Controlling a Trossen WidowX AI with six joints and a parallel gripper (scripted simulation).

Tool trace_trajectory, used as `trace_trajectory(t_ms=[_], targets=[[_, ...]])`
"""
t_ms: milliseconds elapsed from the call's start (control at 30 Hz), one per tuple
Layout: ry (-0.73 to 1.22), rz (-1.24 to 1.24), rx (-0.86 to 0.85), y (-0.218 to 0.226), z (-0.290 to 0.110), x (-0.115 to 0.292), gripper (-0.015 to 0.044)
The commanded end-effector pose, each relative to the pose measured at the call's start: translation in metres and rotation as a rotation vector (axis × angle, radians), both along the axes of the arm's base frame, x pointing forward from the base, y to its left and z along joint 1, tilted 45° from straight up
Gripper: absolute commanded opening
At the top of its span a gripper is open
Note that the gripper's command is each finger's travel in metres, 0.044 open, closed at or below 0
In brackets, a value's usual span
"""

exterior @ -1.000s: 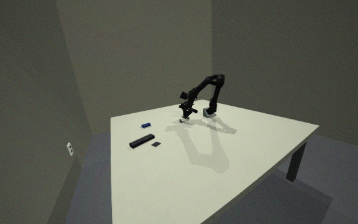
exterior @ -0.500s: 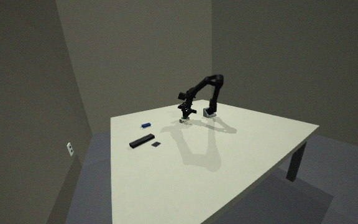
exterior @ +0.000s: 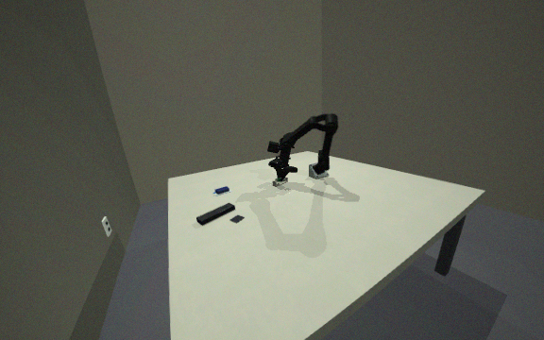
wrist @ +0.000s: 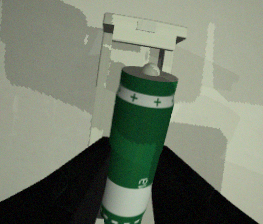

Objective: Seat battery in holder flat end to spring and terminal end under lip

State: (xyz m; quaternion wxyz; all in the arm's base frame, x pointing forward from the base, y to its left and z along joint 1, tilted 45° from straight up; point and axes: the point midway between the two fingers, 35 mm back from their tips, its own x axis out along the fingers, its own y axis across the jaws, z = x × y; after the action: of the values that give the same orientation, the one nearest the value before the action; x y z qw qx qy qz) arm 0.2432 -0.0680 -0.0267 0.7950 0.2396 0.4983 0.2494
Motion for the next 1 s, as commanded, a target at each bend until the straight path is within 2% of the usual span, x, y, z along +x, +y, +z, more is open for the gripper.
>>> trace_trajectory(t_ms=[0,967], targets=[[0.04,0.027,-0.007,0.0016,-0.0036,-0.0022,0.0061],[0.205,0.187,-0.058,0.0075,-0.0009,0.0051,0.0061]])
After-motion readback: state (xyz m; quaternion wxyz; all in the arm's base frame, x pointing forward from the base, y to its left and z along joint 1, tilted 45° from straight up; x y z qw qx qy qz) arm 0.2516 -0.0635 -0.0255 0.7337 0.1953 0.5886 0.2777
